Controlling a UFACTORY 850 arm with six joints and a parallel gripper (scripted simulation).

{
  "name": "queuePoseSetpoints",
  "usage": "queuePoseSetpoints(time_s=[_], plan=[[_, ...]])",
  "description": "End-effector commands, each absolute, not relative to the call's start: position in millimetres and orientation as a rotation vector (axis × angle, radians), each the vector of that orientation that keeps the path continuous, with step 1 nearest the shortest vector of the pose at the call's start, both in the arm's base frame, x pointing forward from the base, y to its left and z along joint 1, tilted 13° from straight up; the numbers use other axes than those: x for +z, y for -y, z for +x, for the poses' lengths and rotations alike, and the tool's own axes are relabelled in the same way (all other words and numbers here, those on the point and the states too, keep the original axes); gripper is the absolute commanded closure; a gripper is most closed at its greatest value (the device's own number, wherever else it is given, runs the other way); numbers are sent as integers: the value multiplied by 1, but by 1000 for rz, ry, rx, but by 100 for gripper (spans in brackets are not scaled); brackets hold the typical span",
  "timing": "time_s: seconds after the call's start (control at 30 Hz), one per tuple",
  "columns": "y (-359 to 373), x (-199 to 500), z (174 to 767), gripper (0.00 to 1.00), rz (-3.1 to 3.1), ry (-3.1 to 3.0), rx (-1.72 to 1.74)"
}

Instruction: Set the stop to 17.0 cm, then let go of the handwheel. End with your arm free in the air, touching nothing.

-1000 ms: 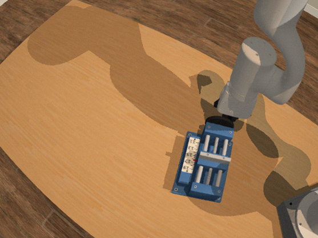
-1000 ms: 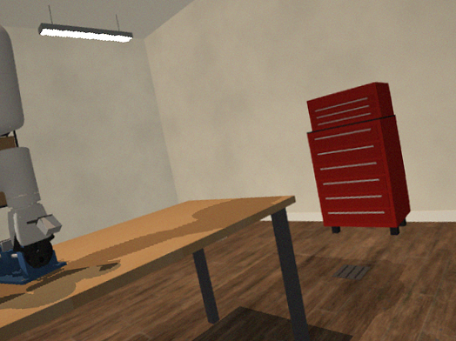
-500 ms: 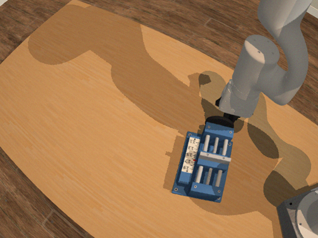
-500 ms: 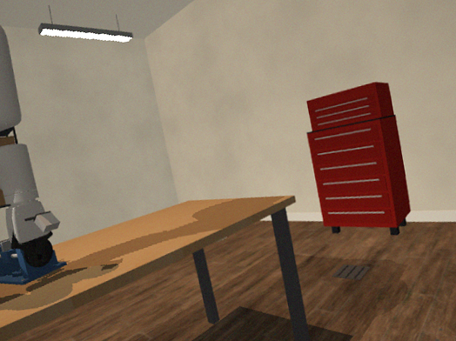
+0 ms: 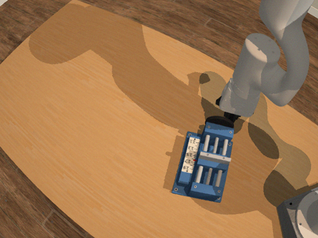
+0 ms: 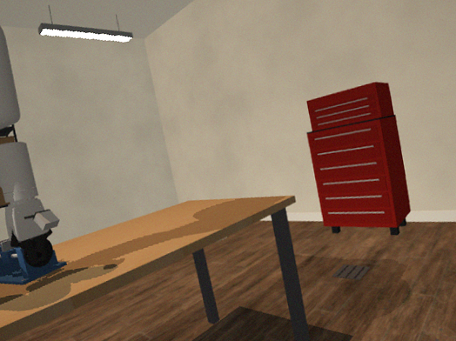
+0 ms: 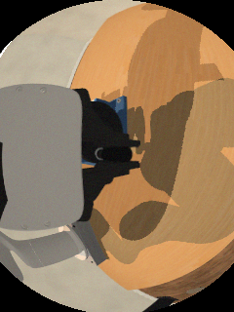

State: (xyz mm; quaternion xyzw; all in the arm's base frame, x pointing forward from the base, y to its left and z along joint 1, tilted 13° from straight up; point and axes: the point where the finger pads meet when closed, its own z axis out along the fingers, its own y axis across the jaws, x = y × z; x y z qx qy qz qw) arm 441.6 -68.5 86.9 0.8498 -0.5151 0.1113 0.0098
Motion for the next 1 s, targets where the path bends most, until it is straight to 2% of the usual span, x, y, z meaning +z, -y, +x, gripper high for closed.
queuePoseSetpoints(time_s=[0.0,0.97], plan=[[69,88,442,94,2652,1608,346],[68,92,442,94,2652,1608,346]])
